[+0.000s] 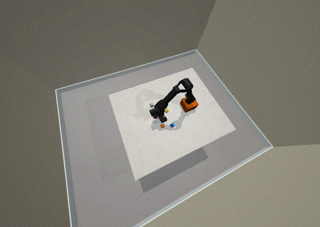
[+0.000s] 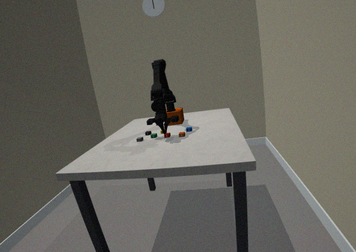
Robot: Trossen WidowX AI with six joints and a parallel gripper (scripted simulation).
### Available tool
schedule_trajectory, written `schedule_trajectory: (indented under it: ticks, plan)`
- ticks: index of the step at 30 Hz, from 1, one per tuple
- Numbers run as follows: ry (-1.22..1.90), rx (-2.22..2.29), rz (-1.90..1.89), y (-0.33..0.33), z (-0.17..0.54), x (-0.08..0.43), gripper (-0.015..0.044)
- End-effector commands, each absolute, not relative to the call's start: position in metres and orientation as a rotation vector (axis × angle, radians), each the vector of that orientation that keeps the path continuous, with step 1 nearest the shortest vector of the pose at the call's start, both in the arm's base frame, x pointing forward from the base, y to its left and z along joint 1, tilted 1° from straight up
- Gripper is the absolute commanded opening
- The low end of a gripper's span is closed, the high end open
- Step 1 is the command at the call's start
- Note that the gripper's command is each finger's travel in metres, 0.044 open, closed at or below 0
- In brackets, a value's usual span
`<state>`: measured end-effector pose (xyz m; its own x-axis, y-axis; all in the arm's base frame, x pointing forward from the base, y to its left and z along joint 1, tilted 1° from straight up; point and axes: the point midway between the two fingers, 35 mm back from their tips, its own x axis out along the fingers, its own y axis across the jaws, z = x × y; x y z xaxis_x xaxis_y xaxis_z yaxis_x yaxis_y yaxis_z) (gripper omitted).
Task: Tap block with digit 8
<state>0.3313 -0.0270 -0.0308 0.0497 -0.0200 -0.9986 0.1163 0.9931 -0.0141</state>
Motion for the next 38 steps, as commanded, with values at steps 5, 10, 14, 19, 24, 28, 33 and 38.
schedule_trajectory:
  ticks: [5, 10, 14, 19, 24, 28, 33, 38]
  plan:
    - [1.519, 0.077, -0.104, -0.027, -0.03, 0.331, 0.002]
    - [1.523, 0.075, -0.098, -0.026, -0.005, 0.328, 0.002]
    - [1.523, 0.072, -0.094, -0.023, -0.004, 0.328, 0.0046]
    - [1.52, 0.028, -0.019, 0.042, 0.017, 0.323, 0.0178]
    - [1.525, 0.045, -0.032, 0.097, 0.038, 0.308, 0.0309]
    - [1.528, 0.065, -0.057, 0.136, 0.054, 0.289, 0.04]
    - [1.529, 0.087, -0.084, 0.174, 0.071, 0.263, 0.04]
    - [1.529, 0.088, -0.085, 0.175, 0.072, 0.262, 0.04]
